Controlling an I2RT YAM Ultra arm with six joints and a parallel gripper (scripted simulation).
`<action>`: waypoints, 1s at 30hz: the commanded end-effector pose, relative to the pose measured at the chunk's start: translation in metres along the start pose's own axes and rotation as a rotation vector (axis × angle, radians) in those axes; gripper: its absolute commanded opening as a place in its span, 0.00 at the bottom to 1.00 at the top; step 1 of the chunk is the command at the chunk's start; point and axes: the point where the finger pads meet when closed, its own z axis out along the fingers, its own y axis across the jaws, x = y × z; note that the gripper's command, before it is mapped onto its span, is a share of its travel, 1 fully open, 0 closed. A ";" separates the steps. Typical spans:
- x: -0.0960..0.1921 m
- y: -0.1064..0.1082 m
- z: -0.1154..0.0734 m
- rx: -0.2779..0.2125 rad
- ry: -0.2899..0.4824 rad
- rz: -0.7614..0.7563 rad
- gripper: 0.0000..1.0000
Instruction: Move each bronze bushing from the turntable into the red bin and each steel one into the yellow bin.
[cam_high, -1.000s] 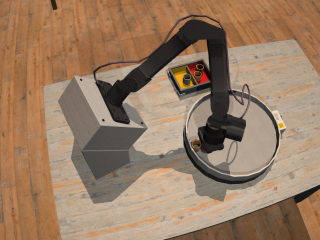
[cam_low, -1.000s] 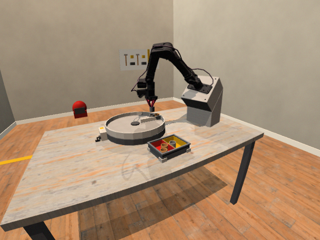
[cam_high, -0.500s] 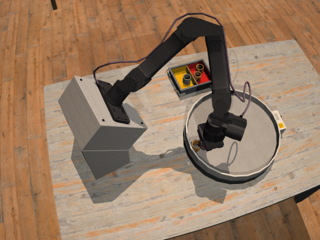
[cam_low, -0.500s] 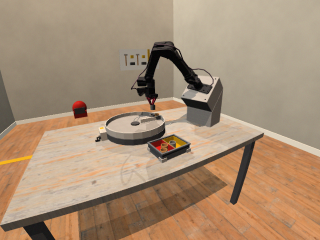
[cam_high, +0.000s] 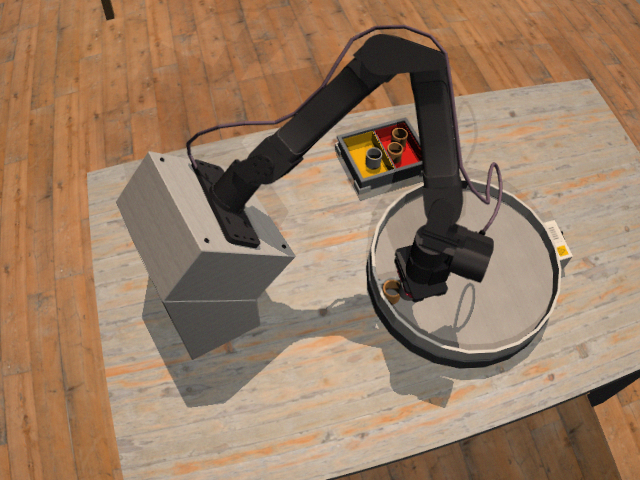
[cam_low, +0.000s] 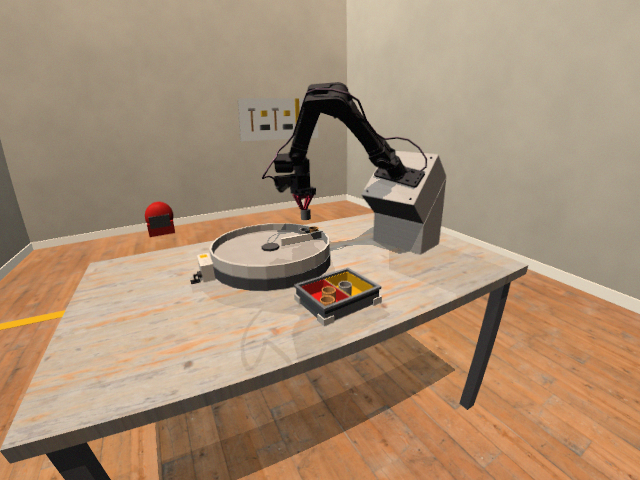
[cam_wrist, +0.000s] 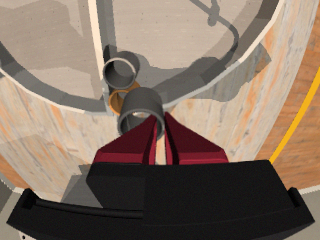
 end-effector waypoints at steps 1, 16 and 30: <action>-0.009 -0.007 -0.013 0.022 -0.035 -0.006 0.00; -0.009 -0.007 -0.013 0.022 -0.035 -0.005 0.00; -0.002 0.011 -0.005 0.015 -0.015 -0.001 0.00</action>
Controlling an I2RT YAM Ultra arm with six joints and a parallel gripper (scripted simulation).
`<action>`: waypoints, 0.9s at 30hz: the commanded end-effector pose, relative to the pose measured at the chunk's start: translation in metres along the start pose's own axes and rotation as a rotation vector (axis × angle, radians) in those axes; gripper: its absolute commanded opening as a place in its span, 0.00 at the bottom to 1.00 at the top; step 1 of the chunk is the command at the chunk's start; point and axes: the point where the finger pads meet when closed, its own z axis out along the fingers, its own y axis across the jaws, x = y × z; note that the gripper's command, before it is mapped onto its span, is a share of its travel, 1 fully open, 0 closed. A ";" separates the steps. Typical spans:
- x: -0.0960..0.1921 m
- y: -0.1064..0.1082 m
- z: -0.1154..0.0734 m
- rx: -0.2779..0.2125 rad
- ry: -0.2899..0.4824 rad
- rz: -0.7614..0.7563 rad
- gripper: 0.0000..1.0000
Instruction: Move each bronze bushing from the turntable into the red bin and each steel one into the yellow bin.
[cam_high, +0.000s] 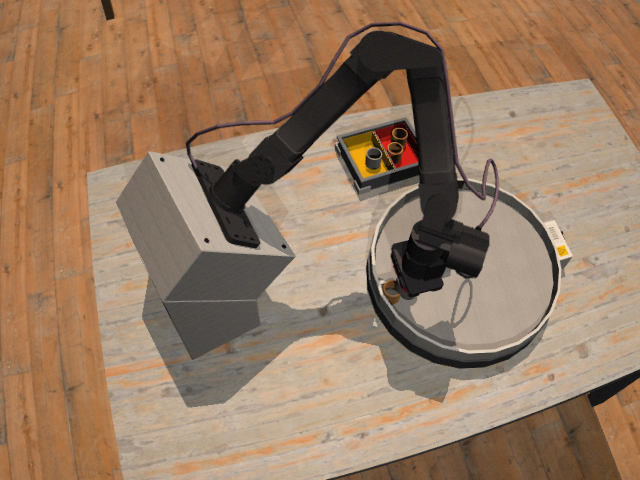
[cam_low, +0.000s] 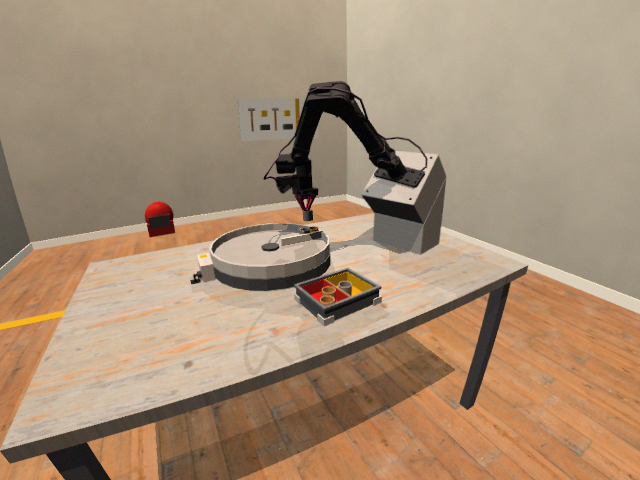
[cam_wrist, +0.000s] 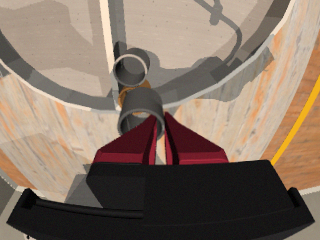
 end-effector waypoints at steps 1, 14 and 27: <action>-0.015 -0.010 -0.015 0.055 -0.042 -0.010 0.00; -0.009 0.055 -0.006 0.026 -0.021 -0.005 0.00; -0.014 0.127 -0.005 0.022 -0.023 -0.003 0.00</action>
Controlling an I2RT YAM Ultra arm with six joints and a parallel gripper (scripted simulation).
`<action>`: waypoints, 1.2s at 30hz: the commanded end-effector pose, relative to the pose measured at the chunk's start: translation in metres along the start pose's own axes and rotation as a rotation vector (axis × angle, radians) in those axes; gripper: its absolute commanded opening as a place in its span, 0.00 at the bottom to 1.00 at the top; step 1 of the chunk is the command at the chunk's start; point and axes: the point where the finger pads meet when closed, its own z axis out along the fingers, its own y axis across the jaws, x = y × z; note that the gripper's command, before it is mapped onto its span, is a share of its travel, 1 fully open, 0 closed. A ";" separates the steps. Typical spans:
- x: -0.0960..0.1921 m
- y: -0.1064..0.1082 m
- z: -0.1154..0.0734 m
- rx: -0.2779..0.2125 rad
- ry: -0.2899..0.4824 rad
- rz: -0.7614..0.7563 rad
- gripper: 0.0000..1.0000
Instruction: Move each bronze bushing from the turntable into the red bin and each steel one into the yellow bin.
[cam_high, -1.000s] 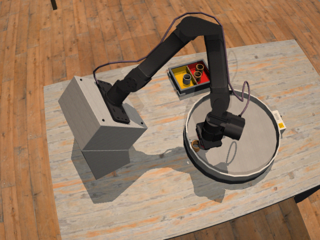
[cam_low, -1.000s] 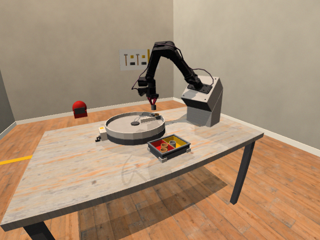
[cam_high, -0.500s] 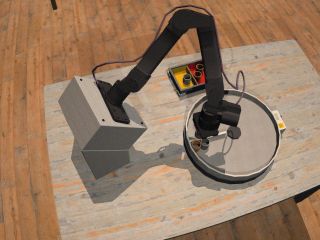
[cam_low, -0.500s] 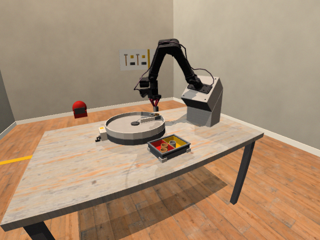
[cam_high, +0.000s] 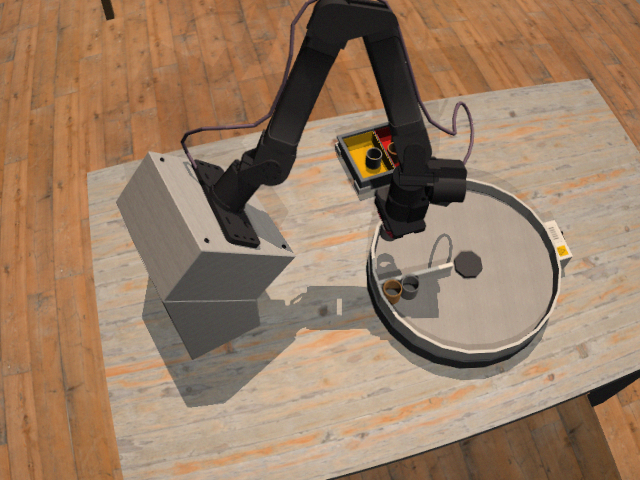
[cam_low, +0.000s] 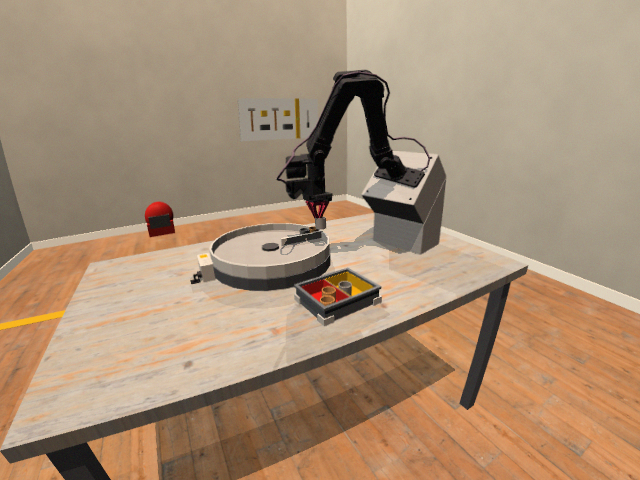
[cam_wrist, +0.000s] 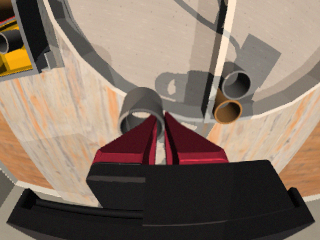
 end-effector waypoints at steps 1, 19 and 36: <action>-0.004 0.013 -0.004 0.050 -0.013 0.044 0.00; -0.031 0.115 -0.007 0.043 -0.041 0.044 0.00; -0.035 0.205 0.005 0.046 -0.008 0.048 0.00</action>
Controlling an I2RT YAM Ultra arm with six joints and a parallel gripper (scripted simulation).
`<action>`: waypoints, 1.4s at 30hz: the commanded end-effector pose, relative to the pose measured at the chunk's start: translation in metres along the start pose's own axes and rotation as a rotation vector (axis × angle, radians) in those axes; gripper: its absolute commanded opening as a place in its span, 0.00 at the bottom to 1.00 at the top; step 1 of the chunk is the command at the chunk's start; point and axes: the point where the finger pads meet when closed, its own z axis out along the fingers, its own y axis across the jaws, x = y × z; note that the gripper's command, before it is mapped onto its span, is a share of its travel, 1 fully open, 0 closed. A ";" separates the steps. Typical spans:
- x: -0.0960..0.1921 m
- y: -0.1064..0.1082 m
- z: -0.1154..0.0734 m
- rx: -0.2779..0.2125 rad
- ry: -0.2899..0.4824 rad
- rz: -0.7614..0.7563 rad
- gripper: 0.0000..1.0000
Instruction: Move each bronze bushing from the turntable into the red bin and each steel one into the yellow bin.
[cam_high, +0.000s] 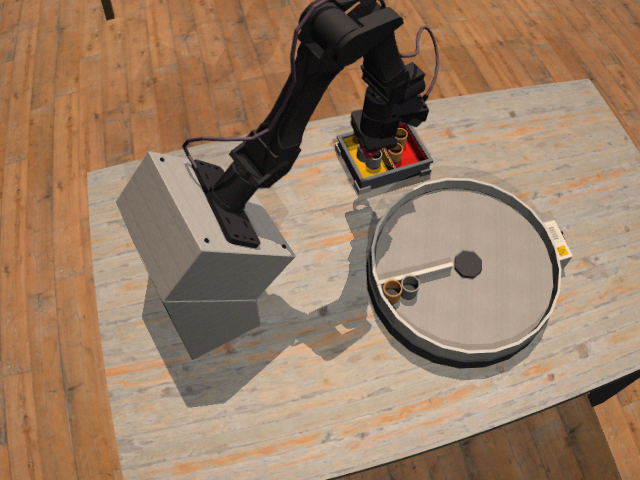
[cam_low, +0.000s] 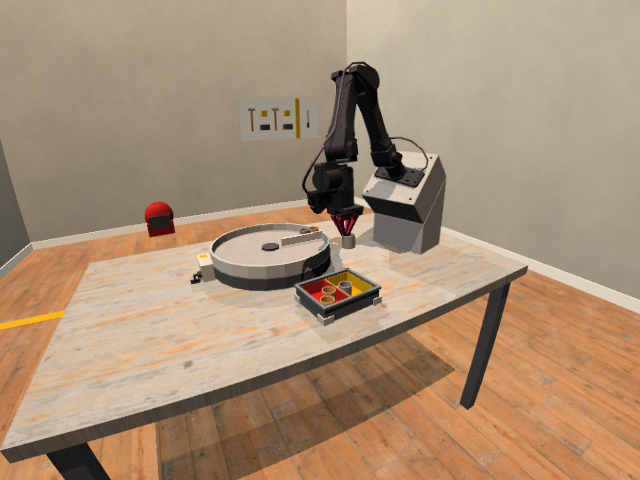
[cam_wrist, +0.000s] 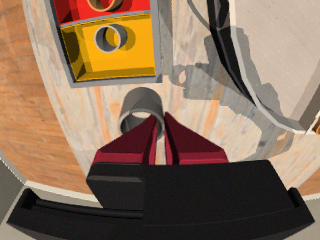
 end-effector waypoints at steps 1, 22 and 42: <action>-0.012 0.012 -0.003 0.052 -0.025 0.046 0.00; -0.020 0.088 0.000 0.051 -0.027 0.046 0.00; -0.027 0.102 -0.005 0.035 -0.048 0.050 0.00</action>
